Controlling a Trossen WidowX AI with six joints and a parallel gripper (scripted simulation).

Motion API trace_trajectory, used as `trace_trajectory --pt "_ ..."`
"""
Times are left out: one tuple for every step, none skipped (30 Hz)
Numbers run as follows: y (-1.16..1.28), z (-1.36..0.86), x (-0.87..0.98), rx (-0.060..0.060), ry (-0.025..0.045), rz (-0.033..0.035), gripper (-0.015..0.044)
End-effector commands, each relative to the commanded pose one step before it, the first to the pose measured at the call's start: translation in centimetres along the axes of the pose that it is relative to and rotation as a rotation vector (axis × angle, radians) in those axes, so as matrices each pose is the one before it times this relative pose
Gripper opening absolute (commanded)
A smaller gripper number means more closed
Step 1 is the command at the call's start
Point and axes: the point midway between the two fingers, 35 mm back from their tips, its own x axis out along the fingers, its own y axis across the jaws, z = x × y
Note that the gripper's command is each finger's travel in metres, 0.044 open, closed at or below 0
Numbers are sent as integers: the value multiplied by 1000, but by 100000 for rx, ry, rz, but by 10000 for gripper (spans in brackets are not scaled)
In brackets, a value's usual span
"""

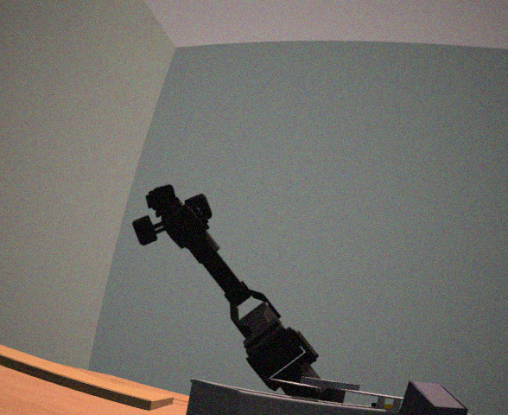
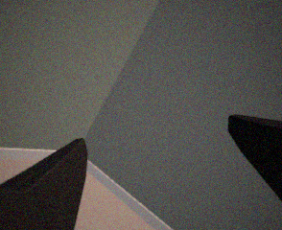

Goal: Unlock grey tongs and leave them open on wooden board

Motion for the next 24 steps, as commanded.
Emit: trace_trajectory --pt "74 77 -62 -91 -447 285 374" --pt "71 154 -36 184 -403 174 348" --pt "114 229 -44 364 -633 373 321" --pt "116 520 -208 414 -1338 -5 295" --pt "209 421 -75 700 -1133 593 269" --pt "372 632 -103 1162 -1649 1166 260" --pt "418 881 -189 1094 -2292 1113 260" --pt "590 980 -170 1744 -2464 1825 260" --pt "650 1139 -211 1557 -3269 1886 260" --pt "744 1140 -192 2184 -2901 2248 260" --pt "788 1281 -202 2353 -3332 2398 260" --pt "18 764 -257 2057 -2620 -798 260" --pt "382 1099 -265 2587 -3319 490 260" --pt "1030 1349 -369 287 -3284 2588 260" --pt "662 796 -114 1608 -1898 1969 260" --pt "591 868 -134 1530 -2384 1641 260" --pt "979 1213 -206 1744 -2823 2415 260" --pt "1053 1292 -207 1912 -2997 2633 260" --pt "962 1109 -113 2067 -2560 2933 260" --pt "1004 1075 -335 -578 -1715 2231 260" --pt "479 498 -111 1191 -1170 1402 260" --pt "460 561 -140 -815 -1204 985 260" --pt "387 362 -148 569 -873 1101 260" --pt "393 395 -102 409 -1037 1101 260"
